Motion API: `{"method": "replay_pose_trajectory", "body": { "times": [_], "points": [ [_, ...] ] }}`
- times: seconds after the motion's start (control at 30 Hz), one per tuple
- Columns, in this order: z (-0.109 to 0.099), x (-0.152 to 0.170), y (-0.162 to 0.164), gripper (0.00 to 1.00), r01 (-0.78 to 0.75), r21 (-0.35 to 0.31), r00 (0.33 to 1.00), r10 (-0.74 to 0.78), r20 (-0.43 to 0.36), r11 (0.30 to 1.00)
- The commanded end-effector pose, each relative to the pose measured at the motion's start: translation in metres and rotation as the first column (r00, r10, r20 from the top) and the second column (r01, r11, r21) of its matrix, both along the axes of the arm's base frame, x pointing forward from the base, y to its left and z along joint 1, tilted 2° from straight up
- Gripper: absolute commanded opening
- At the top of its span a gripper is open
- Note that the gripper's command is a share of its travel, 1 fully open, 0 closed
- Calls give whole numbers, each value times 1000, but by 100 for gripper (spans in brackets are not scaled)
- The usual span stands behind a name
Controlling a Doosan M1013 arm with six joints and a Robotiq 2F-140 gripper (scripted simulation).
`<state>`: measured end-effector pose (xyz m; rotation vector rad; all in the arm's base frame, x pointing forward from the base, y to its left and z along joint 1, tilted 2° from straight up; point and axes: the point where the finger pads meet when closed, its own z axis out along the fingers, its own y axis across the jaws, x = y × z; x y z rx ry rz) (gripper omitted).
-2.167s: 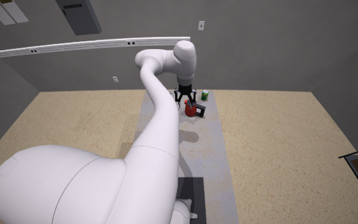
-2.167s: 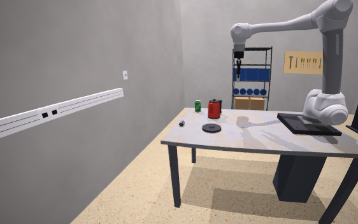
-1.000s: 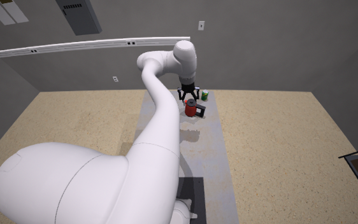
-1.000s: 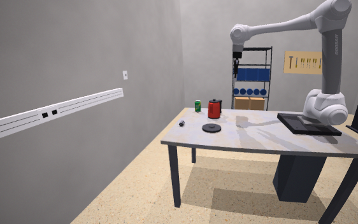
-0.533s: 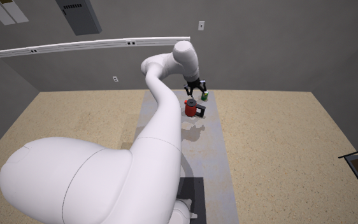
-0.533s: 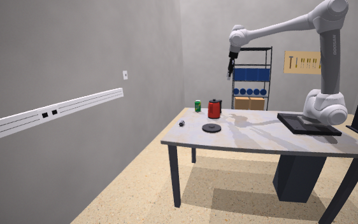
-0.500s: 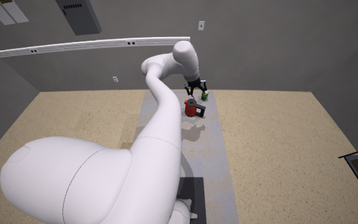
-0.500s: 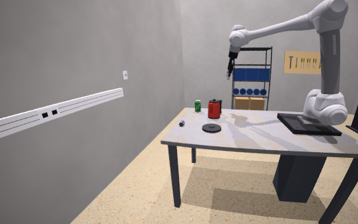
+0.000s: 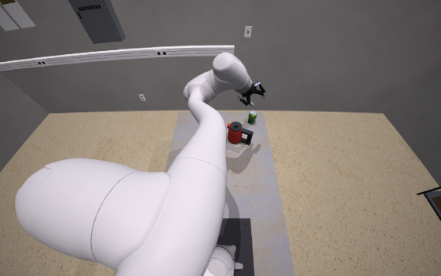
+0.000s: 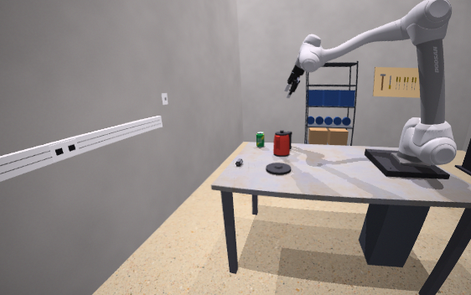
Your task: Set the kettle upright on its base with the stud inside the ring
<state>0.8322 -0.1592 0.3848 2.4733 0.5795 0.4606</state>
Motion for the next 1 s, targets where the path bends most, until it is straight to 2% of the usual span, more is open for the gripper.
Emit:
{"method": "replay_pose_trajectory", "body": {
  "times": [0.0,0.13,0.27,0.37,0.5,0.57,0.77,0.97],
  "points": [
    [16,27,-17,52,-71,-91,996,76,43,993],
    [42,63,-30,52,-175,-224,978,195,69,959],
    [71,99,-36,52,-279,-364,943,324,69,889],
    [92,126,-35,52,-355,-466,905,423,48,810],
    [119,160,-25,52,-448,-592,835,550,-10,670],
    [119,160,-25,52,-448,-592,835,550,-10,670],
    [150,204,5,52,-559,-732,694,703,-155,390],
    [162,236,49,52,-619,-780,533,777,-335,88]
  ]
}}
